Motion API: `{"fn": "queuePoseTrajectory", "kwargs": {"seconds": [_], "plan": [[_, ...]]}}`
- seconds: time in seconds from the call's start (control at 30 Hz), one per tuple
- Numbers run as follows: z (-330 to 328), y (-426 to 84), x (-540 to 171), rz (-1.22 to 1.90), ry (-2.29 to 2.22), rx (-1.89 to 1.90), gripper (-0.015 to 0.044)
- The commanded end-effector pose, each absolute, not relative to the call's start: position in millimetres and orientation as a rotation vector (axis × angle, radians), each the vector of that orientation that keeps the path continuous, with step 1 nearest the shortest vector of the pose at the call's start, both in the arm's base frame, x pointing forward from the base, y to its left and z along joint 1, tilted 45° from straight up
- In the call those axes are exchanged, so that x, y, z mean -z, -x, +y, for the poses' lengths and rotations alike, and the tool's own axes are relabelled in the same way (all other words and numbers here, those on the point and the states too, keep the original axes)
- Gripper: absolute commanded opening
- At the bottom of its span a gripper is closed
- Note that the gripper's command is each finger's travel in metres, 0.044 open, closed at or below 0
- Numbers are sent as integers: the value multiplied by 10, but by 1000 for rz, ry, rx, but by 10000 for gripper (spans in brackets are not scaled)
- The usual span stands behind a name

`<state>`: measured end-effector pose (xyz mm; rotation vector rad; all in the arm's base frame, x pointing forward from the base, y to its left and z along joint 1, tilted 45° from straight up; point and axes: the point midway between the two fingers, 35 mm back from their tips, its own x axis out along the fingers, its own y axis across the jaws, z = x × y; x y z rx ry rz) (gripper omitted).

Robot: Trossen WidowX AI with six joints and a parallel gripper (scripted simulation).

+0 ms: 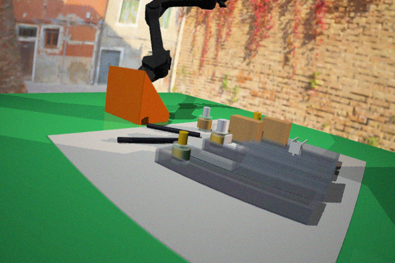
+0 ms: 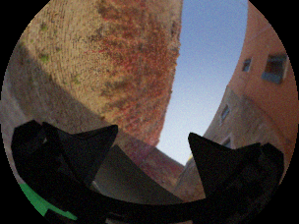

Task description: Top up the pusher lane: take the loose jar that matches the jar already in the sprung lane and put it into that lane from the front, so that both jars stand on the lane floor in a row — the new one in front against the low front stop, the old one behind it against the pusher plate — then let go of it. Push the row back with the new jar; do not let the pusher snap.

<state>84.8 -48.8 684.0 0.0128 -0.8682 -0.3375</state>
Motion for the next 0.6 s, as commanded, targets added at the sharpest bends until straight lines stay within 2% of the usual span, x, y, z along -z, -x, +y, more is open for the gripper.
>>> {"fn": "queuePoseTrajectory", "kwargs": {"seconds": [0.0, 0.27, 0.57], "plan": [[-139, -1192, -6724, -810, 146, 288, 440], [548, -2140, -6126, -586, 432, 98, 440], [935, -3084, -4912, -199, 616, -153, 440]]}}
